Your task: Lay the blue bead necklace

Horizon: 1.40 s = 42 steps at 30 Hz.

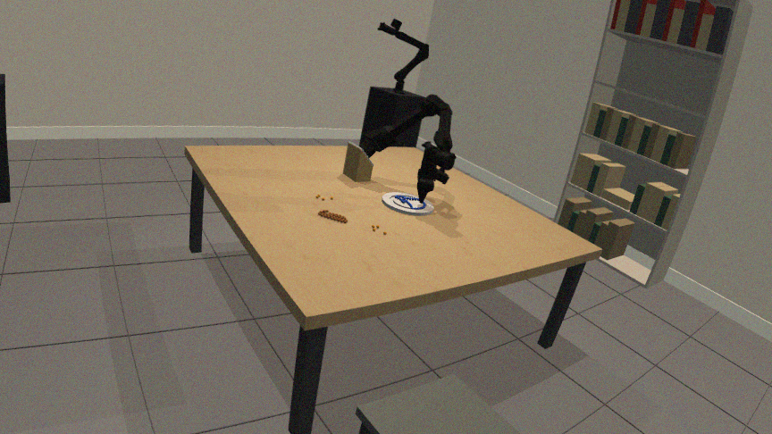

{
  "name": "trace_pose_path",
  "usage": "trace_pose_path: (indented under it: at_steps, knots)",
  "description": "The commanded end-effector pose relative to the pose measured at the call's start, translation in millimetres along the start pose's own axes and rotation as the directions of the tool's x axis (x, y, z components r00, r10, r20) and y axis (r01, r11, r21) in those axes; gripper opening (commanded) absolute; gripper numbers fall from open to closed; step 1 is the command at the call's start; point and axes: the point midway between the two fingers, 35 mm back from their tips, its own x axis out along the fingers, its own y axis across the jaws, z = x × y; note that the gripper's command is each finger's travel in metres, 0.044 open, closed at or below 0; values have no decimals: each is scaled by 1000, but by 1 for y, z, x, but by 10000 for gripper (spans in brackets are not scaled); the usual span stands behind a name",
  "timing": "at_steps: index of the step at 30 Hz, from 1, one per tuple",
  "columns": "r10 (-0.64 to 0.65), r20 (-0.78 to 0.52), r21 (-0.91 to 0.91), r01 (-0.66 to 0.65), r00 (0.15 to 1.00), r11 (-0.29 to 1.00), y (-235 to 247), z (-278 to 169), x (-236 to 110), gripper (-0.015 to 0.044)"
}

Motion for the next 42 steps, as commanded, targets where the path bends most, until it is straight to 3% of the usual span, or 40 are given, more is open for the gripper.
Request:
trace_pose_path:
  at_steps: [1,18,25,30,42]
  knots:
    - [-3,0,-2,3,1000,1000,0,0,-3,440]
    - [-3,0,-2,3,1000,1000,0,0,-3,440]
    - [-4,-2,-320,3,1000,947,-6,-10,-34,256]
    - [-4,-1,-331,3,1000,944,-6,-10,-35,125]
    - [-10,5,-333,11,1000,943,-8,-8,-27,120]
